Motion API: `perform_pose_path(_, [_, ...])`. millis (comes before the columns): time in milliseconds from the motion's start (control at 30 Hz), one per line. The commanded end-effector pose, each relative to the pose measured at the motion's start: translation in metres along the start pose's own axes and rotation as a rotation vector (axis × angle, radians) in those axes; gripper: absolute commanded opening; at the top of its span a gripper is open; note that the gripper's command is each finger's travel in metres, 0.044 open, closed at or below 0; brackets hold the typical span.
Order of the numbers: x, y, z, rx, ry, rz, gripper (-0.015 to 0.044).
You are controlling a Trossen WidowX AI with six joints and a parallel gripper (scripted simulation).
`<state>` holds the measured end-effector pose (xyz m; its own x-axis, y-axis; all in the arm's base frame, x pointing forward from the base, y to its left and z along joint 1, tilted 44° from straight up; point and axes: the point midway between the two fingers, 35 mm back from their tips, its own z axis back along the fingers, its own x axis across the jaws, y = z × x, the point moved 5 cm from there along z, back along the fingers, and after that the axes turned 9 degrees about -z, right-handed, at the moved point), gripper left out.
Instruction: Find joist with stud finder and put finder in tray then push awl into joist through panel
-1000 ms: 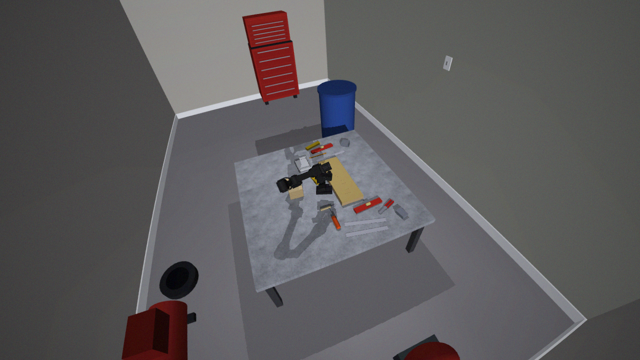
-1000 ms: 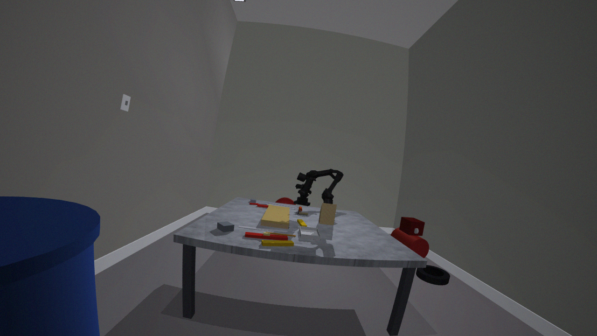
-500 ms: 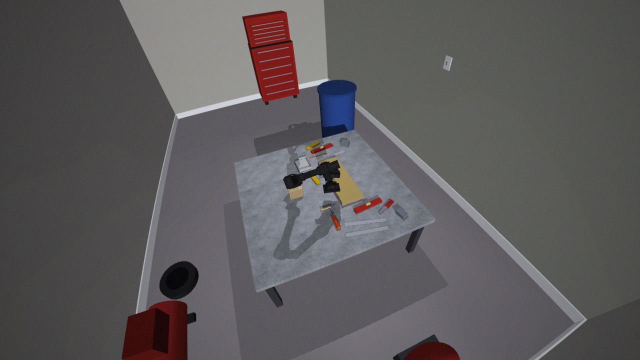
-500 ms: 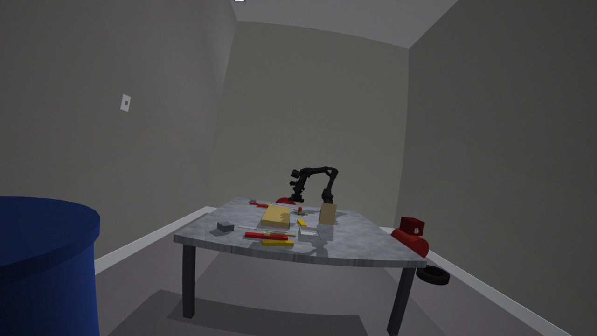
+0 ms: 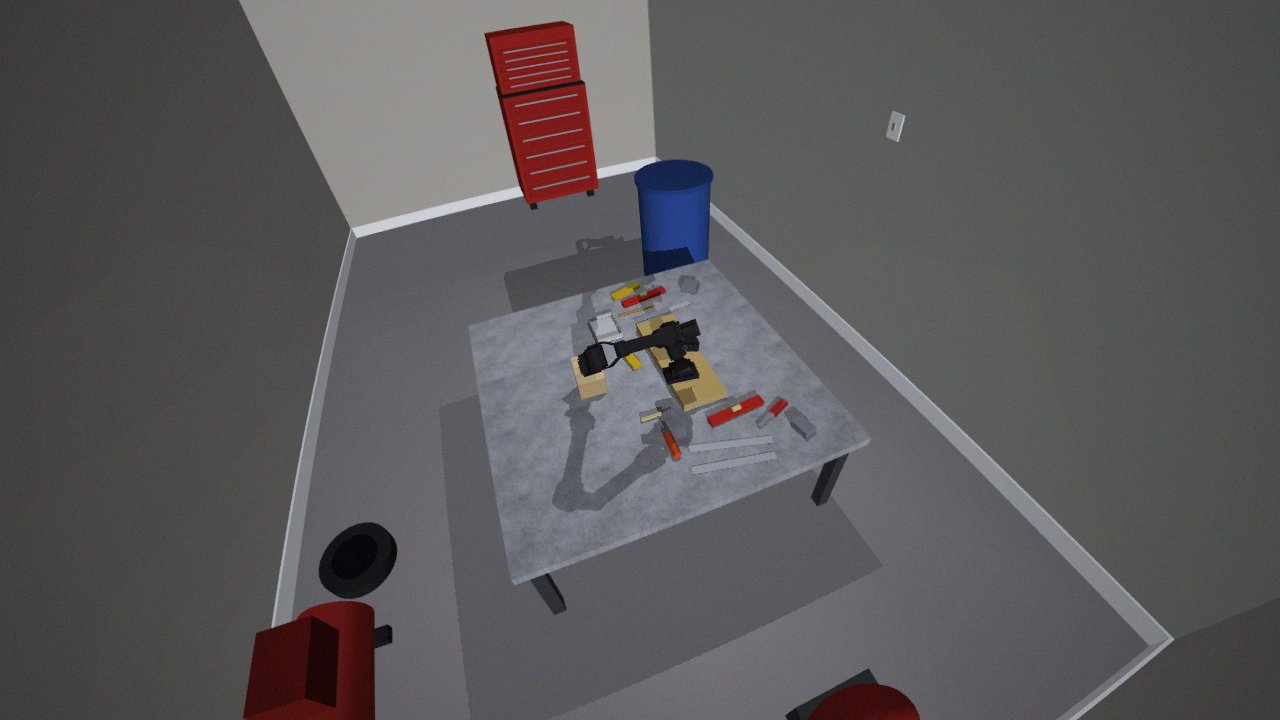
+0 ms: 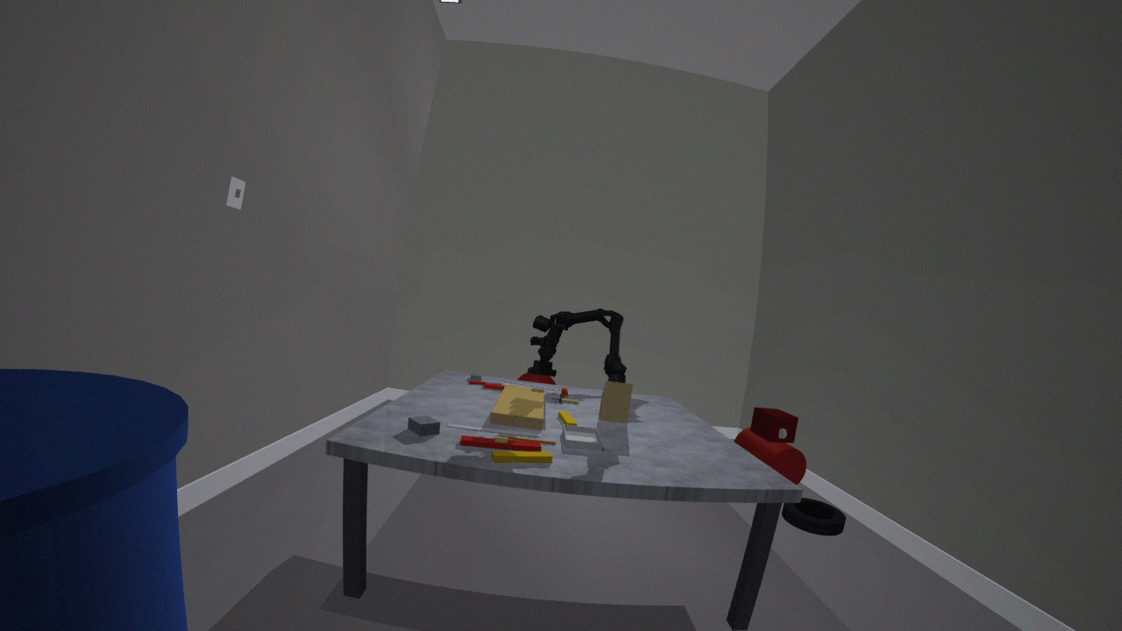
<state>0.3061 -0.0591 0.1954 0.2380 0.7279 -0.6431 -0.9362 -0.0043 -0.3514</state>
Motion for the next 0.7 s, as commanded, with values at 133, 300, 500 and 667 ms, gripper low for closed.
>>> perform_pose_path(133, [0.000, -0.038, -0.012, -0.010, -0.025, 0.076, 0.0000])
perform_pose_path(300, [0.000, -0.056, -0.020, -0.014, -0.034, 0.114, 0.0000])
perform_pose_path(500, [0.000, -0.056, -0.023, -0.014, -0.034, 0.115, 0.0000])
perform_pose_path(667, [0.000, -0.054, -0.032, -0.014, -0.035, 0.115, 0.0000])
